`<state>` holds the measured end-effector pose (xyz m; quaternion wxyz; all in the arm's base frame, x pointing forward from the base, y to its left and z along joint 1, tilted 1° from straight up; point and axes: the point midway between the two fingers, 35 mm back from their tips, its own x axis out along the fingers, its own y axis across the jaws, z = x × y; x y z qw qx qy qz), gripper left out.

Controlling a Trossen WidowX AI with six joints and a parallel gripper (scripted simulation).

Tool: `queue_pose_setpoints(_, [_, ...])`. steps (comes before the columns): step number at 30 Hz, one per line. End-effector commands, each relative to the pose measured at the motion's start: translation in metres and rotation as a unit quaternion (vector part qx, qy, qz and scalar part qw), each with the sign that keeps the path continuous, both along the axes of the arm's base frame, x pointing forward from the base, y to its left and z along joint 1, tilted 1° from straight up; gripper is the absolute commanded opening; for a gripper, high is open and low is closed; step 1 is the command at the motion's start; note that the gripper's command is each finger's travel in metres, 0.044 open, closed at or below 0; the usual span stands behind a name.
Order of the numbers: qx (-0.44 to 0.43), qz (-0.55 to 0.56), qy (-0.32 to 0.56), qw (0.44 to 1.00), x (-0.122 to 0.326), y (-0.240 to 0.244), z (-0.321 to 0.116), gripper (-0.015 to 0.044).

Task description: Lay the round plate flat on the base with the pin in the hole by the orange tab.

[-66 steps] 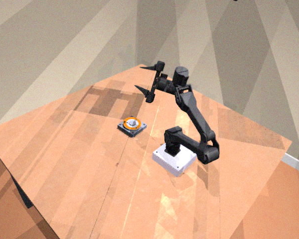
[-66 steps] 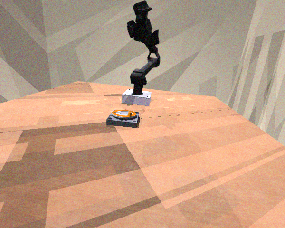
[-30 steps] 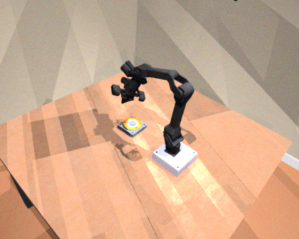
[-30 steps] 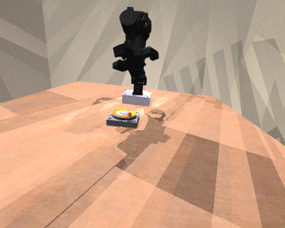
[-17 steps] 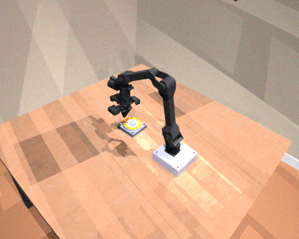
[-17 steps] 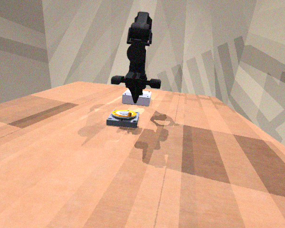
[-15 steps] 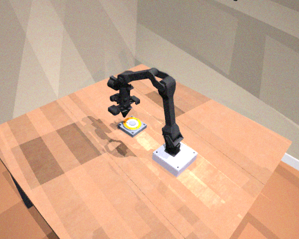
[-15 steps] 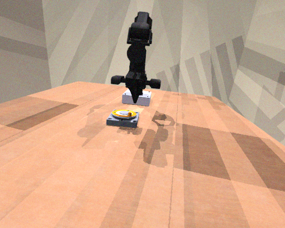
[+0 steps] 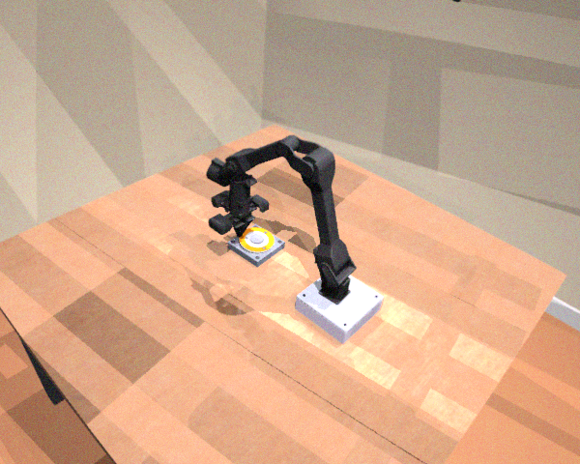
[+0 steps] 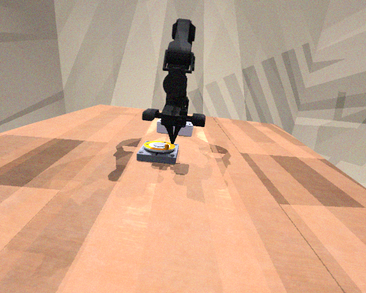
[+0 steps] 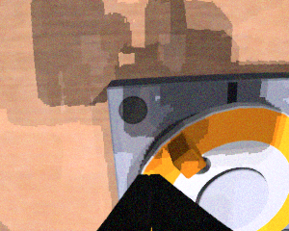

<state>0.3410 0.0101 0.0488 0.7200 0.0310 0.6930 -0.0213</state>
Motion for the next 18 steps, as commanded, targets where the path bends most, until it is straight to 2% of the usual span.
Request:
queue_pose_setpoints(1, [-0.003,0.002,0.003,1.0,-0.003,0.0,-0.011,0.0])
queue_pose_setpoints(18, [-0.003,0.002,0.003,1.0,0.011,-0.011,-0.011,0.0])
